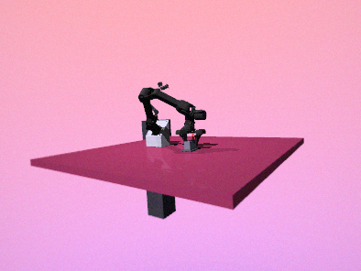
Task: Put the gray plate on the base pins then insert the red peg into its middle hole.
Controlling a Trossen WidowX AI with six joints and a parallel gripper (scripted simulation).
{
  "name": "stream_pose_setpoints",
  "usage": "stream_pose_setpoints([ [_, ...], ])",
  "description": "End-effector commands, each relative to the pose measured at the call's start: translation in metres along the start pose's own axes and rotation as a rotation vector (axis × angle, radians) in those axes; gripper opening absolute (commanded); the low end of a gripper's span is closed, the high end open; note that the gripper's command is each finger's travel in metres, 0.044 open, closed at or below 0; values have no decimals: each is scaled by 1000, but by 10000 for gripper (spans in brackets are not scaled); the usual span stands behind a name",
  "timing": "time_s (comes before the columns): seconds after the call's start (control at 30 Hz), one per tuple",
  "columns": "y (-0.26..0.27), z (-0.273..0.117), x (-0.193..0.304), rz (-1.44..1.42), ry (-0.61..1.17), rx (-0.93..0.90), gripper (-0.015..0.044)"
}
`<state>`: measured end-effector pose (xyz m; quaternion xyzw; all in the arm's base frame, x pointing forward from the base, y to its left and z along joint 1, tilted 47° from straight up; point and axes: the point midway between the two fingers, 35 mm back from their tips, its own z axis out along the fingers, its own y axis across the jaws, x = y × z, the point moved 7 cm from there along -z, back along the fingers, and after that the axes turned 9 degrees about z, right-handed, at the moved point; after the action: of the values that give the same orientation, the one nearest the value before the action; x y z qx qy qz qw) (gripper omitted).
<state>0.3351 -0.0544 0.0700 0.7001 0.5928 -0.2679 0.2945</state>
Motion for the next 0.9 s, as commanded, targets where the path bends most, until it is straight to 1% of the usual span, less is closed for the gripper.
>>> stream_pose_setpoints([
  [0.0,0,0,0,1,0,0,440],
  [0.13,0,0,0,1,0,0,440],
  [0.2,2,-11,1,1,3,0,440],
  [0.37,4,-93,3,-3,5,2,440],
  [0.43,1,-115,2,-3,0,3,440],
  [0.7,4,-118,7,-9,1,2,440],
  [0.77,-3,-120,29,-54,11,0,440],
  [0.87,-26,-123,78,-157,27,-2,440],
])
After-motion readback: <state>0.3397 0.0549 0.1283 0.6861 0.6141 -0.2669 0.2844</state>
